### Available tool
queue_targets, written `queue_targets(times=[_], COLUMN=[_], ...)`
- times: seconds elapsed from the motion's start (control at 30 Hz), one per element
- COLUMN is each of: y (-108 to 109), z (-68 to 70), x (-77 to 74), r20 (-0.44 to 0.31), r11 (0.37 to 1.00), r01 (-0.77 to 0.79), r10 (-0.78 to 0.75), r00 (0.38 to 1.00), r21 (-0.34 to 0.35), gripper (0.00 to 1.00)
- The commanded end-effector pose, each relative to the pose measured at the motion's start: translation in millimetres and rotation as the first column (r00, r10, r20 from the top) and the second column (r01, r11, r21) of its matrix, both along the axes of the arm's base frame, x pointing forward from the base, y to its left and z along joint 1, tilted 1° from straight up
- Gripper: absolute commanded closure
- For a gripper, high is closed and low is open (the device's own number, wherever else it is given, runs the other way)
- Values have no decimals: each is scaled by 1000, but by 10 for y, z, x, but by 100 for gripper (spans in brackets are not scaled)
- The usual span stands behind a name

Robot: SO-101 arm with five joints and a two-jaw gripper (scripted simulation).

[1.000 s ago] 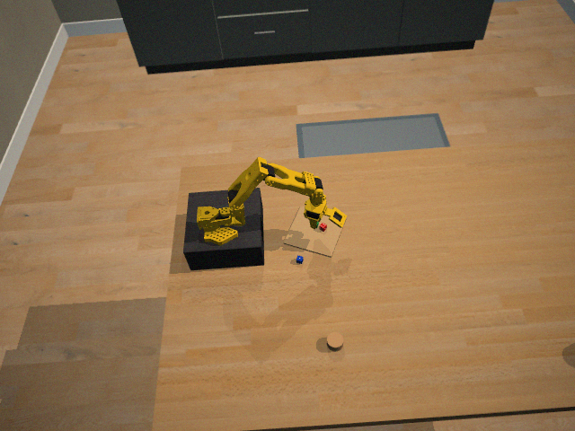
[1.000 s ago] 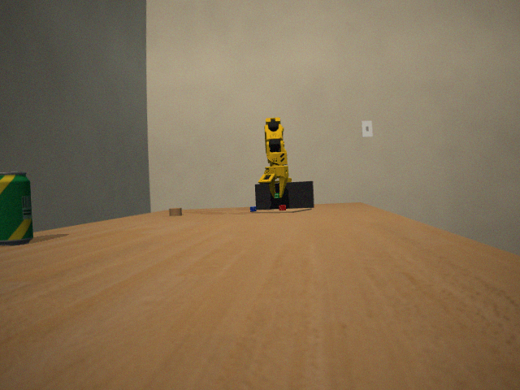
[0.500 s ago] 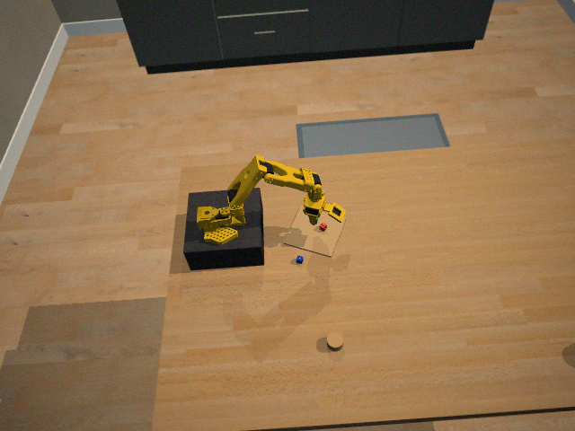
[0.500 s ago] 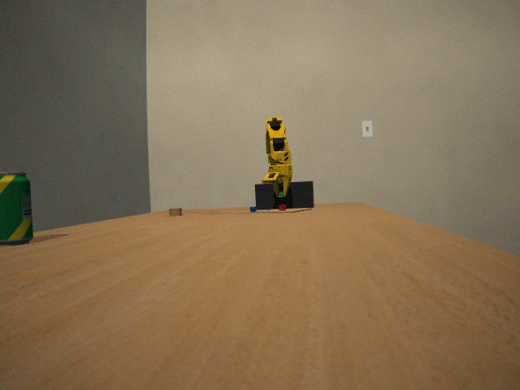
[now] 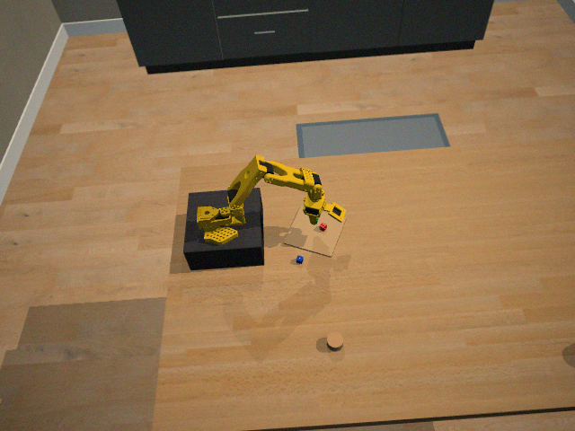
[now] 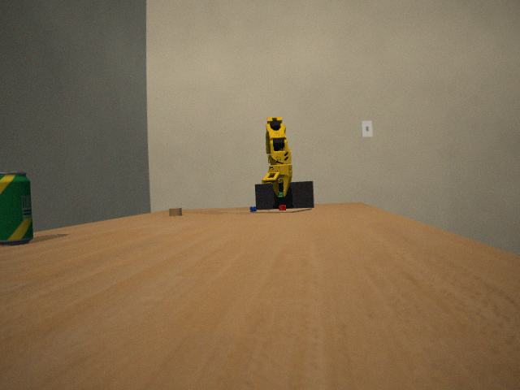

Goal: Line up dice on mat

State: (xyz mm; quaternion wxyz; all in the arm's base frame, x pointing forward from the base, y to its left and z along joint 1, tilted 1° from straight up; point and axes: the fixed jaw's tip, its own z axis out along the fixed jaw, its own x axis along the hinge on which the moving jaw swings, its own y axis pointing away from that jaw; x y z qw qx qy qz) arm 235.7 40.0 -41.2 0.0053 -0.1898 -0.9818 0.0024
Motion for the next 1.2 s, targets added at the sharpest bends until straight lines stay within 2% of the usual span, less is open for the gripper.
queue_targets(times=[0.0, 1.17], y=[18, 17], z=[0, -126], x=[-11, -11], r20=[5, 5], r11=[1000, 1000], r01=[-1, -1], r10=[1, 1], r00=[1000, 1000], r21=[2, 2], gripper=[100, 100])
